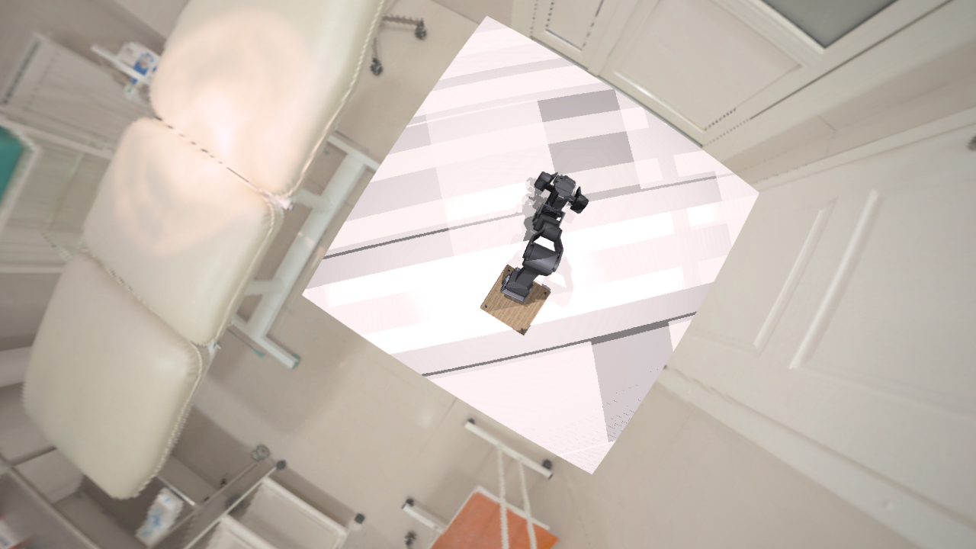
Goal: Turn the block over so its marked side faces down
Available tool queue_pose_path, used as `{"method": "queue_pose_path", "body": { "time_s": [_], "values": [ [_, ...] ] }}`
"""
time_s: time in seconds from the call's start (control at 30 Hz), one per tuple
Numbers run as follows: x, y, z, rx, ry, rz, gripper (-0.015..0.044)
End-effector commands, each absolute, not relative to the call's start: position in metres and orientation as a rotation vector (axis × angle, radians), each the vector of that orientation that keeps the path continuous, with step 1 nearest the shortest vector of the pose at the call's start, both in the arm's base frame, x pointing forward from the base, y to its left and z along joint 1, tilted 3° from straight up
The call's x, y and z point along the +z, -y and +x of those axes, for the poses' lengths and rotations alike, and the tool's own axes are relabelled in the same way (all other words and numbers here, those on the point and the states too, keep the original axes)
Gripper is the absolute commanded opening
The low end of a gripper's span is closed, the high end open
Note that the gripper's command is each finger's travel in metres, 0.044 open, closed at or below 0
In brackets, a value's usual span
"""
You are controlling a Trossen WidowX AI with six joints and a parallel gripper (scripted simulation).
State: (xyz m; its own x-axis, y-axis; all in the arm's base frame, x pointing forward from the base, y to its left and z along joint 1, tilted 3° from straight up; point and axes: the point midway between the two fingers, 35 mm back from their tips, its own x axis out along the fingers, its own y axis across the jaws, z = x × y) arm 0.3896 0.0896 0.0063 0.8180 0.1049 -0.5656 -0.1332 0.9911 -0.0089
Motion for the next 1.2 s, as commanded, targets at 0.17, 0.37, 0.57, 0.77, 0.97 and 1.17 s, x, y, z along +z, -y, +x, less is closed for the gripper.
{"method": "queue_pose_path", "body": {
  "time_s": [0.17,0.37,0.57,0.77,0.97,1.17],
  "values": [
    [0.07,-0.085,0.366,0.121,-0.964,-0.059,0.044],
    [0.071,-0.084,0.362,0.119,-0.987,-0.061,0.044],
    [0.071,-0.084,0.362,0.119,-0.987,-0.061,0.044],
    [0.072,-0.085,0.365,0.119,-1.005,-0.063,0.044],
    [0.079,-0.089,0.384,0.116,-1.173,-0.081,0.044],
    [0.088,-0.091,0.396,0.111,-1.348,-0.093,0.044]
  ]
}}
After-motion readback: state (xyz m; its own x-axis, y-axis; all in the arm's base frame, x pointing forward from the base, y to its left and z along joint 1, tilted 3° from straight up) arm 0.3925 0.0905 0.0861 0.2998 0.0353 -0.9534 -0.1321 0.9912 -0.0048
